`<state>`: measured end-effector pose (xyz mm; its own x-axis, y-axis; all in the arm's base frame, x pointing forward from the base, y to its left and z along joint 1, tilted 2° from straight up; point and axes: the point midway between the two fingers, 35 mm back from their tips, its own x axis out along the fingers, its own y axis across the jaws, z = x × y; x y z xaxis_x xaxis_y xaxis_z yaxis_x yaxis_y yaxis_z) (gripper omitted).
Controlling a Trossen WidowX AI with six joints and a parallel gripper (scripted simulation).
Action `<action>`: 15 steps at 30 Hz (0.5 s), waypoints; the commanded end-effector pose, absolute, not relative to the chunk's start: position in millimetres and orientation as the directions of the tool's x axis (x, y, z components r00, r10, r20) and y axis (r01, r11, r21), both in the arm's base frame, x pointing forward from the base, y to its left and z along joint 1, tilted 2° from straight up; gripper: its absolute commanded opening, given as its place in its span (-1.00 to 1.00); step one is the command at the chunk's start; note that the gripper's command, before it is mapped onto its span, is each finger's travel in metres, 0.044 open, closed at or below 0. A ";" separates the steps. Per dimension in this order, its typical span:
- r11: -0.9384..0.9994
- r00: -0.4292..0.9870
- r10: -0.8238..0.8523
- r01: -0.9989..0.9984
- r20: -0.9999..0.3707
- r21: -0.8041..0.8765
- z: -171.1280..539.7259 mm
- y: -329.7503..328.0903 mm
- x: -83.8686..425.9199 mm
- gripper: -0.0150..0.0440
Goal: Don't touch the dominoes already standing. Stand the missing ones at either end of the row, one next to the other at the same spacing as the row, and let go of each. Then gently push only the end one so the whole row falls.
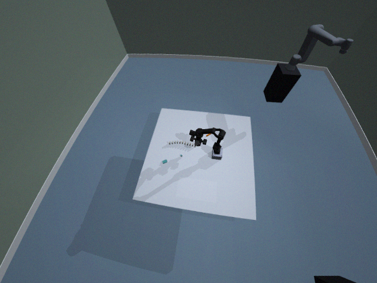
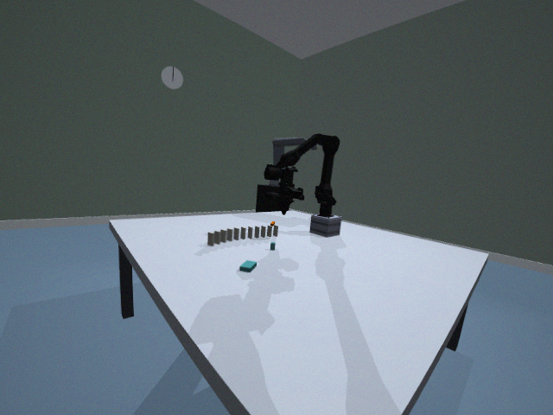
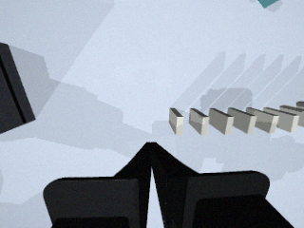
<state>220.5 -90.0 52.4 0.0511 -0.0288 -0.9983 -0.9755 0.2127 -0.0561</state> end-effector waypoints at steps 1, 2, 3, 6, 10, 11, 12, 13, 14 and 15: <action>0.207 0.052 -0.031 -0.977 -0.998 -0.057 52.3 -90.3 220.5 -0.49; 0.207 0.052 -0.031 -0.977 -0.998 -0.057 52.3 -90.3 220.5 -0.49; 0.207 0.052 -0.031 -0.977 -0.998 -0.057 52.3 -90.3 220.5 -0.49; 0.207 0.052 -0.031 -0.977 -0.998 -0.057 52.3 -90.3 220.5 -0.49; 0.207 0.052 -0.031 -0.977 -0.998 -0.057 52.3 -90.3 220.5 -0.49; 0.207 0.052 -0.031 -0.977 -0.998 -0.057 52.3 -90.3 220.5 -0.49; 0.207 0.052 -0.031 -0.977 -0.998 -0.057 52.3 -90.3 220.5 -0.49; 0.207 0.052 -0.031 -0.977 -0.998 -0.057 52.3 -90.3 220.5 -0.49; 0.207 0.052 -0.031 -0.977 -0.998 -0.057 52.3 -90.3 220.5 -0.49; 0.207 0.052 -0.031 -0.977 -0.998 -0.057 49.6 -90.6 221.1 -0.49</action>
<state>220.6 -90.1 52.3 0.0518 -0.0290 -0.9982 -0.9755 0.2127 -0.0568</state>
